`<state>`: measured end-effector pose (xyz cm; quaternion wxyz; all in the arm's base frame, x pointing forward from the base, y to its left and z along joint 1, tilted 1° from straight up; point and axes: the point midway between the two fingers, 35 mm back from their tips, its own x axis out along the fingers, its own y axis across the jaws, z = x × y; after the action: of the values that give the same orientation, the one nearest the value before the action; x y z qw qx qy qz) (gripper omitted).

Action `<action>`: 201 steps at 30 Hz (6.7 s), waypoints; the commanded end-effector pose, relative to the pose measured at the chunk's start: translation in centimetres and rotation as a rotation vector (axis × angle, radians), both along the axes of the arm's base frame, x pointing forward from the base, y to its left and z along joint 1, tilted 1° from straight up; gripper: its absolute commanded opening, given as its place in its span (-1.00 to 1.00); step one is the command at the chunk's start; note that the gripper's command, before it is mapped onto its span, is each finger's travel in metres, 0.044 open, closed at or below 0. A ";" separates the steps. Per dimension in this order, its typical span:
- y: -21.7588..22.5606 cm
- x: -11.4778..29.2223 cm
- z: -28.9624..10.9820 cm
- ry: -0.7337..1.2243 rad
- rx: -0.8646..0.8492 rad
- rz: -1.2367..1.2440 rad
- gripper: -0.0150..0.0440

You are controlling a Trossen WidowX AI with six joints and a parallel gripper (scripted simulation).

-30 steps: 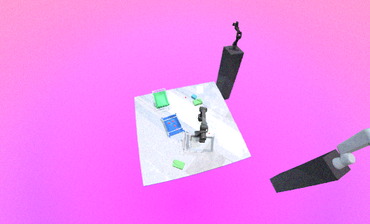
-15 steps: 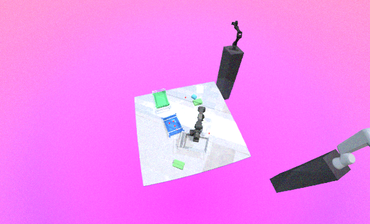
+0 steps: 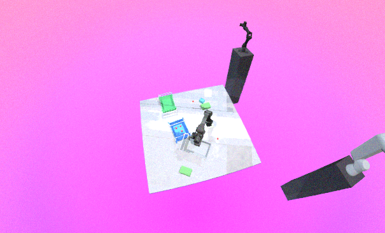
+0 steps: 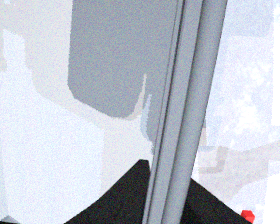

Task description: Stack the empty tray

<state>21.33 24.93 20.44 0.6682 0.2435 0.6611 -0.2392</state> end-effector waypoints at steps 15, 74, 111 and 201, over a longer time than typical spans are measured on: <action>-5.4 4.9 0.7 -0.019 0.016 -0.183 -0.49; -27.0 10.9 0.9 -0.029 0.008 -0.771 -0.49; -27.5 10.8 0.9 -0.030 0.007 -0.786 -0.49; -27.8 9.2 -5.6 -0.028 0.007 -0.786 -0.49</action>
<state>30.94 -2.79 15.22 0.5367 0.4890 0.5041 -0.4677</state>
